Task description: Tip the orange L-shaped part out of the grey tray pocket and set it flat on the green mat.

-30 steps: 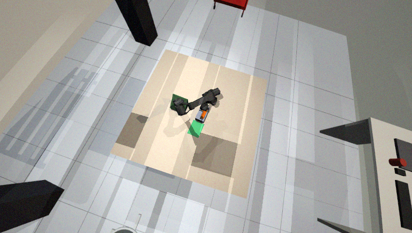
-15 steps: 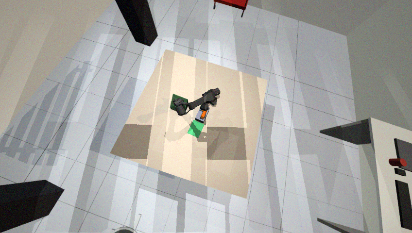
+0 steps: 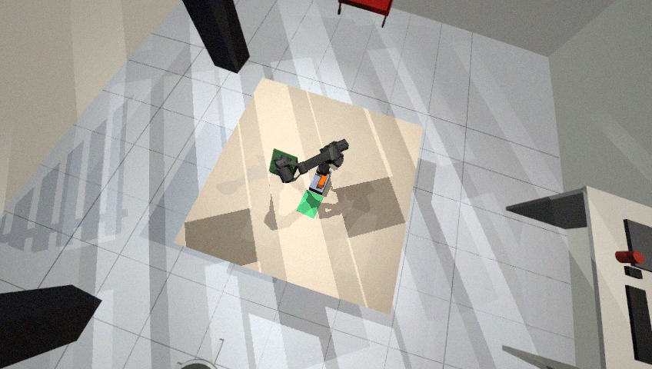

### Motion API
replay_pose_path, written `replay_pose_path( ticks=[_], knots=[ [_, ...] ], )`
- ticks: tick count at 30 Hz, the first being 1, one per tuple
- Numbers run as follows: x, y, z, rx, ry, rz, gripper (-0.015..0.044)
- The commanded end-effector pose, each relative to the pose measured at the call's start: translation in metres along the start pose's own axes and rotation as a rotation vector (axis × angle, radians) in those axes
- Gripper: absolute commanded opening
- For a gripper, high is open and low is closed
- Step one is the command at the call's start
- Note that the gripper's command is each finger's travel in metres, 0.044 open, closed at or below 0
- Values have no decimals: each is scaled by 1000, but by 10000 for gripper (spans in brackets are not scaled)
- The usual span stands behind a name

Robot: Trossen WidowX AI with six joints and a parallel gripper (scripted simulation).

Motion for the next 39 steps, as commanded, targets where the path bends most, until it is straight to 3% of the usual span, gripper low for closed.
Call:
replay_pose_path(
  ticks=[1, 31, 39],
  knots=[
    [0, 0, 0, -3, -1, 2, 180],
    [0, 0, 0, -3, -1, 2, 180],
    [-1, 2, -65, 17, 4, -1, 180]
  ],
)
Point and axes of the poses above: the point midway between the two fingers, 35 mm back from their tips, its own z axis back along the fingers, its own x axis across the jaws, y = z × x, the point moved 8 cm from there along z, back along the fingers, and after that the axes turned 13 degrees about z, right-handed, at the moved point
